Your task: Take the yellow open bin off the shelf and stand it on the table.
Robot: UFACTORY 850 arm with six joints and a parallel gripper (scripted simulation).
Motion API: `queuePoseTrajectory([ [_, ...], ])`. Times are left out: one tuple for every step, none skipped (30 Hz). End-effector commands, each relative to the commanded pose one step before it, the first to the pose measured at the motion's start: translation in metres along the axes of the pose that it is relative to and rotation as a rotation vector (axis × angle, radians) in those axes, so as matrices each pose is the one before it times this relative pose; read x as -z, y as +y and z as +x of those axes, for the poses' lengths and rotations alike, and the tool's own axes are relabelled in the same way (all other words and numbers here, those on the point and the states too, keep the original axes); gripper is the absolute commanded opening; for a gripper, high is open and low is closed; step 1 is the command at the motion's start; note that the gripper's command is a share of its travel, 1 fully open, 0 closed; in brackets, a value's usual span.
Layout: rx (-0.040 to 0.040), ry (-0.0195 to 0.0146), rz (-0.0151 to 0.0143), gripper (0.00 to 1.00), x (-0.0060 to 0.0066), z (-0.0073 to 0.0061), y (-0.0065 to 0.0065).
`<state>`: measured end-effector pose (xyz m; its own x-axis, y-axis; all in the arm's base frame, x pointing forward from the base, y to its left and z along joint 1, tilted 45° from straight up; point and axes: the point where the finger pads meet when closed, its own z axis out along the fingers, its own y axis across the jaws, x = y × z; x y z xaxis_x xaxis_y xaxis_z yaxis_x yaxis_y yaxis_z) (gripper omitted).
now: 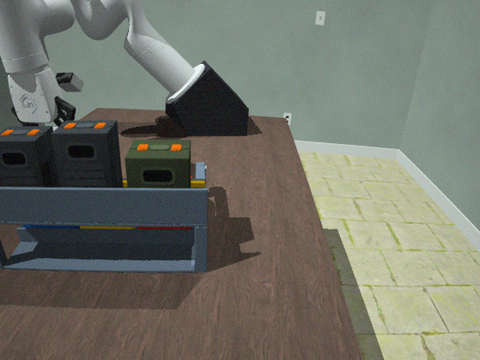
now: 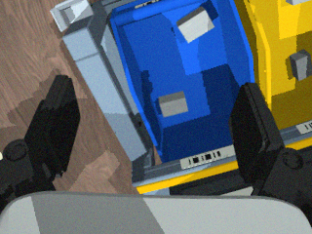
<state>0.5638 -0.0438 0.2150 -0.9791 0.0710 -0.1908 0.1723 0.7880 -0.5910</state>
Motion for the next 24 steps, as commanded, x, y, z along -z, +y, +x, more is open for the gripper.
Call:
queuePoseTrajectory([
  [-0.00039, -0.00135, -0.00049, 1.00, 0.00070, -0.00054, 0.00010],
  [0.00000, 0.00000, 0.00000, 1.00, 0.00000, 0.00000, 0.00000],
  [0.00000, 0.00000, 0.00000, 1.00, 0.00000, 0.00000, 0.00000],
  [0.00000, 0.00000, 0.00000, 1.00, 0.00987, 0.00140, 0.00077],
  [0.00000, 0.00000, 0.00000, 1.00, 0.00987, 0.00140, 0.00077],
  [0.00000, 0.00000, 0.00000, 1.00, 0.00987, 0.00140, 0.00077],
  [0.00000, 0.00000, 0.00000, 1.00, 0.00987, 0.00140, 0.00077],
  [0.00000, 0.00000, 0.00000, 1.00, 0.00987, 0.00140, 0.00077],
  [0.00000, 0.00000, 0.00000, 1.00, 0.00000, 0.00000, 0.00000],
  [0.00000, 0.00000, 0.00000, 1.00, 0.00000, 0.00000, 0.00000],
  [0.00000, 0.00000, 0.00000, 1.00, 0.00000, 0.00000, 0.00000],
  [0.00000, 0.00000, 0.00000, 1.00, 0.00000, 0.00000, 0.00000],
  [0.00000, 0.00000, 0.00000, 1.00, 0.00000, 0.00000, 0.00000],
  [0.00000, 0.00000, 0.00000, 1.00, 0.00000, 0.00000, 0.00000],
  [0.00000, 0.00000, 0.00000, 1.00, 0.00000, 0.00000, 0.00000],
  [0.00000, 0.00000, 0.00000, 1.00, 0.00000, 0.00000, 0.00000],
  [0.00000, 0.00000, 0.00000, 1.00, 0.00000, 0.00000, 0.00000],
  [0.00000, 0.00000, 0.00000, 1.00, 0.00000, 0.00000, 0.00000],
  [0.00000, 0.00000, 0.00000, 1.00, 0.00000, 0.00000, 0.00000],
  [0.00000, 0.00000, 0.00000, 1.00, 0.00000, 0.00000, 0.00000],
  [0.00008, 0.00024, 0.00012, 1.00, 0.01048, 0.00158, 0.00081],
  [-0.00003, -0.00006, -0.00005, 1.00, 0.01086, 0.00152, 0.00085],
  [-0.00003, -0.00006, -0.00005, 1.00, 0.01086, 0.00152, 0.00085],
  [-0.00003, -0.00006, -0.00005, 1.00, 0.01086, 0.00152, 0.00085],
])
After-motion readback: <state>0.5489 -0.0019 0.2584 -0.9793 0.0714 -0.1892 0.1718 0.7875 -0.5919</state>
